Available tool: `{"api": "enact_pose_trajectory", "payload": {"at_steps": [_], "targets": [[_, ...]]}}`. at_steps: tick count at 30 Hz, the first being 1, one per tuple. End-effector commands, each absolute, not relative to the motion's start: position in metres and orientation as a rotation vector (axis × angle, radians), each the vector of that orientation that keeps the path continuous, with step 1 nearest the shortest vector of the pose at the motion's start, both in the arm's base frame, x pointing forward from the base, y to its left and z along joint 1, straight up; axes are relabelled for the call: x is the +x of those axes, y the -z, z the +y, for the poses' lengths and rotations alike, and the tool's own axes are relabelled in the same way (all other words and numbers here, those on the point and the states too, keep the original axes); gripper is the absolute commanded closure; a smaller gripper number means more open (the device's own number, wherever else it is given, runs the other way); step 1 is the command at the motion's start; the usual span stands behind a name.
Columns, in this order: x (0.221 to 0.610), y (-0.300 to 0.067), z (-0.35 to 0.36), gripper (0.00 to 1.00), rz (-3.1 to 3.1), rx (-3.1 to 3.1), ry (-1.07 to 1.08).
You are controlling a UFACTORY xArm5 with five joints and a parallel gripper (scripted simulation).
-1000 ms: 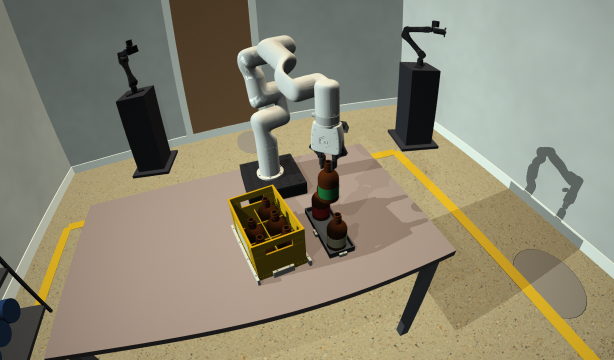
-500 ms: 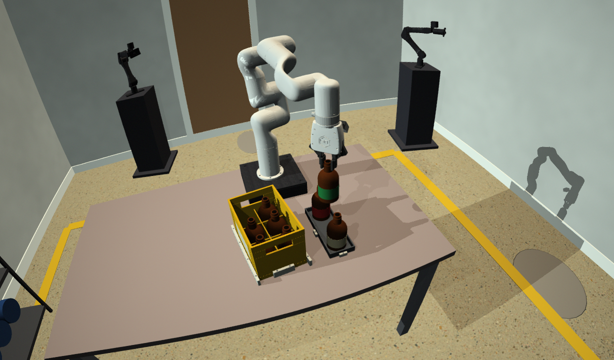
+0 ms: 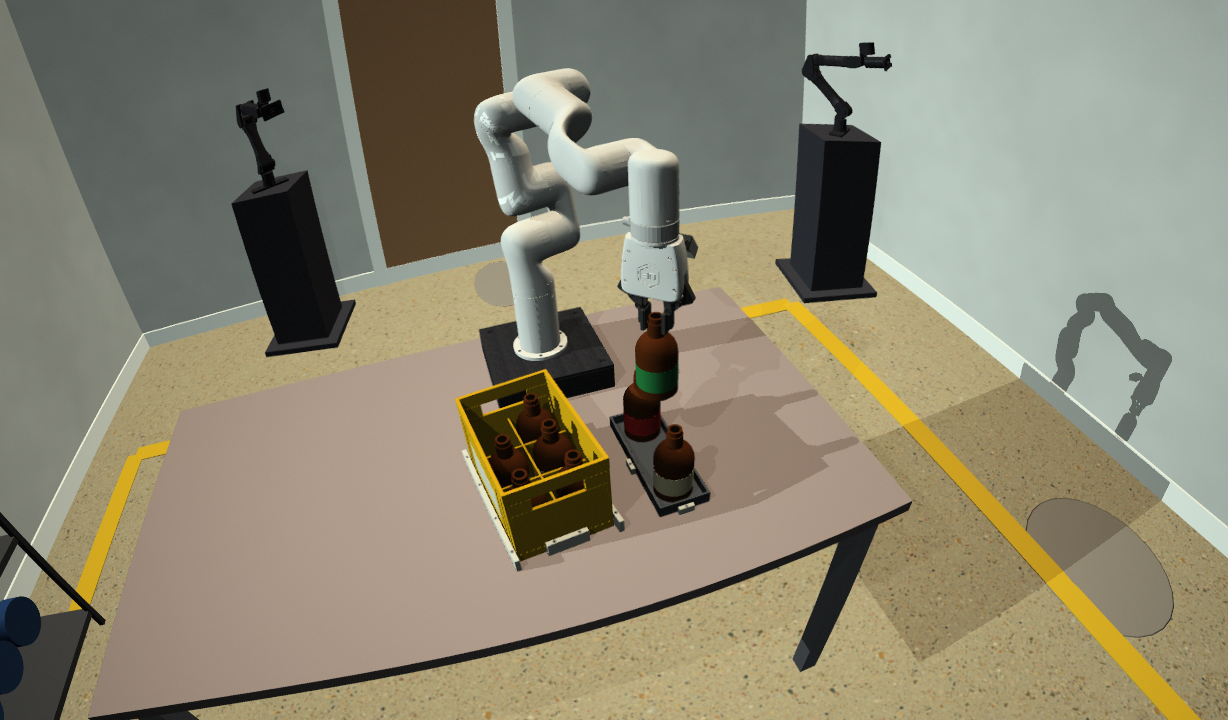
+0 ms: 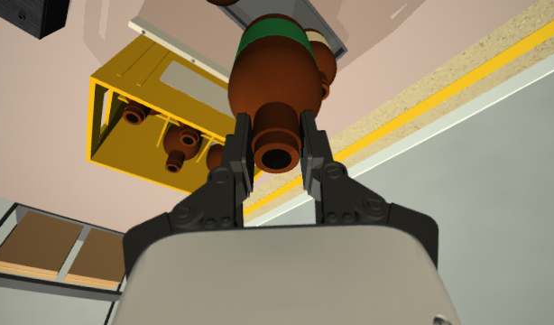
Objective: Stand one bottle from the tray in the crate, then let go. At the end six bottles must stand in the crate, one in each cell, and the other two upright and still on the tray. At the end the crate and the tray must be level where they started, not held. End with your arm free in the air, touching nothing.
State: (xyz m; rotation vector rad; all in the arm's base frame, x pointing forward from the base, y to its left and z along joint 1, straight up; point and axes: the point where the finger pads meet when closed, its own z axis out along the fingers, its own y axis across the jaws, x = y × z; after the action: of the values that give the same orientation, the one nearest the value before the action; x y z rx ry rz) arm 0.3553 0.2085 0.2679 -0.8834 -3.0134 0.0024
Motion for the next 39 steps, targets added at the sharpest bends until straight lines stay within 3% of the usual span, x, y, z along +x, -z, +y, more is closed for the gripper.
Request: {"api": "enact_pose_trajectory", "payload": {"at_steps": [1,39], "targets": [[0.3562,-0.2735,0.209,1.0,-3.016,-0.884,0.003],[0.3561,-0.277,0.208,1.0,-3.016,-0.884,0.003]]}}
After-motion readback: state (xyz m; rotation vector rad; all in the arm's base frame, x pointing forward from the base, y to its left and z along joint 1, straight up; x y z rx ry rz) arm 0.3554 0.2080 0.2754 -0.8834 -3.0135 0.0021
